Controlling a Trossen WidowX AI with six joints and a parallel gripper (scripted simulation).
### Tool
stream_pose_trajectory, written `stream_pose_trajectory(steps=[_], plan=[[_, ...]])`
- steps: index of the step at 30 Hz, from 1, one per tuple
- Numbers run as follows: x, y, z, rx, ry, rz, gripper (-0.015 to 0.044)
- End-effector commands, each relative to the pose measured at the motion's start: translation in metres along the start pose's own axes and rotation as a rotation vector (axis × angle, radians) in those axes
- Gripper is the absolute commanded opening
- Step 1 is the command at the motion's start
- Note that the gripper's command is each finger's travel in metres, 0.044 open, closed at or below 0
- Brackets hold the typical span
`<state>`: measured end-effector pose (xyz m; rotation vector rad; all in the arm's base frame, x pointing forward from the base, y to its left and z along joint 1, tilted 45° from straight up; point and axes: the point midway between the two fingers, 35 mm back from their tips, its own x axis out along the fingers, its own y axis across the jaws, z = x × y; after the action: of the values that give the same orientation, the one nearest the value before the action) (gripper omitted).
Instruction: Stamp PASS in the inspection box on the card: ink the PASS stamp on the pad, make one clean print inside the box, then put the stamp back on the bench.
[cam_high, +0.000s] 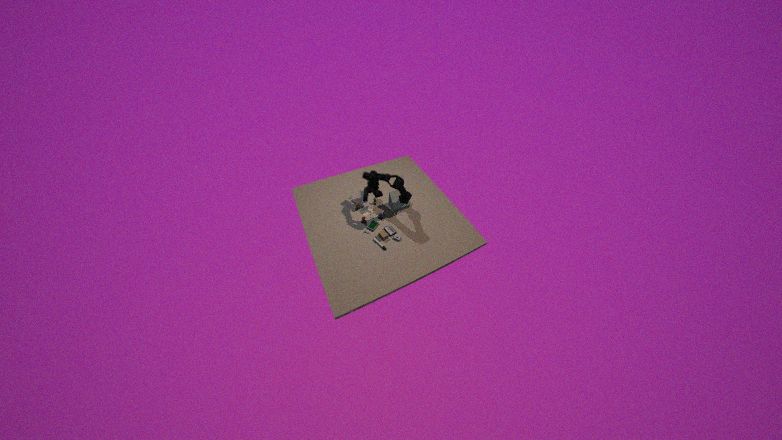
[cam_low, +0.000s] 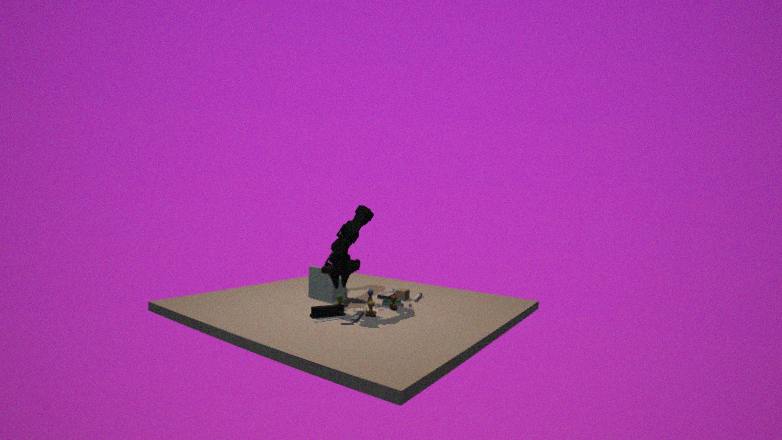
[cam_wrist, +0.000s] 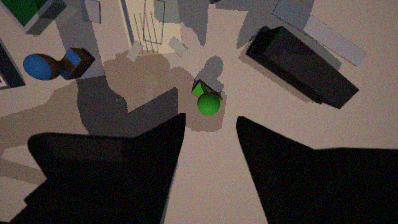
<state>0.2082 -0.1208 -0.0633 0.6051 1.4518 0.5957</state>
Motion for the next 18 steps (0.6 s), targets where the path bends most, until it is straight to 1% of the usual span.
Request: stream_pose_trajectory(steps=[1,18], plan=[[0.005,0.0,-0.001,-0.009,0.009,0.002,0.0211],[0.034,-0.001,0.0,-0.009,0.008,0.002,0.0211]])
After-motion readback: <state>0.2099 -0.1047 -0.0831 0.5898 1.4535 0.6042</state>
